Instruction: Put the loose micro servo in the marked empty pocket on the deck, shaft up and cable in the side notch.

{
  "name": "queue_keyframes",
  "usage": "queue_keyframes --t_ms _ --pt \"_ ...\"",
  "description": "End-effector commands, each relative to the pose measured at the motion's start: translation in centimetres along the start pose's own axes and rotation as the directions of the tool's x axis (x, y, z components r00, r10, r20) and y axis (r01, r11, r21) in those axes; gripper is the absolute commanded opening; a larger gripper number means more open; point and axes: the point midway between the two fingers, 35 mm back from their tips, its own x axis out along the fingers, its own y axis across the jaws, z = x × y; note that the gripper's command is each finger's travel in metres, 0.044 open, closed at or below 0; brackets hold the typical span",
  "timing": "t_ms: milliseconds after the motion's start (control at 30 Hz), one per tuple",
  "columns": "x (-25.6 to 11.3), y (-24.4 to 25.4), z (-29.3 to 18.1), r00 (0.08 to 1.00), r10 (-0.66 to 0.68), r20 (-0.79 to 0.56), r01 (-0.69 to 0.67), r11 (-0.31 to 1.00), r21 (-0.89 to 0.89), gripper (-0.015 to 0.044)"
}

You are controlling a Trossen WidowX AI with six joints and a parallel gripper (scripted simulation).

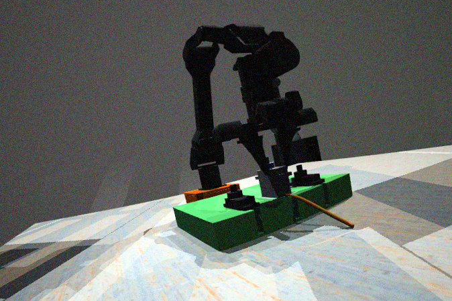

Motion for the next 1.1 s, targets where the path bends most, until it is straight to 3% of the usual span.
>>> queue_keyframes --t_ms 0,1033,1067 --pt "0.3 0.0 0.0 1.0 0.001 0.003 -0.001 1.0 0.0 0.0" --pt "3.6 0.0 0.0 1.0 0.001 0.003 -0.001 1.0 0.0 0.0" --pt "3.5 0.0 0.0 1.0 0.001 0.003 -0.001 1.0 0.0 0.0026"
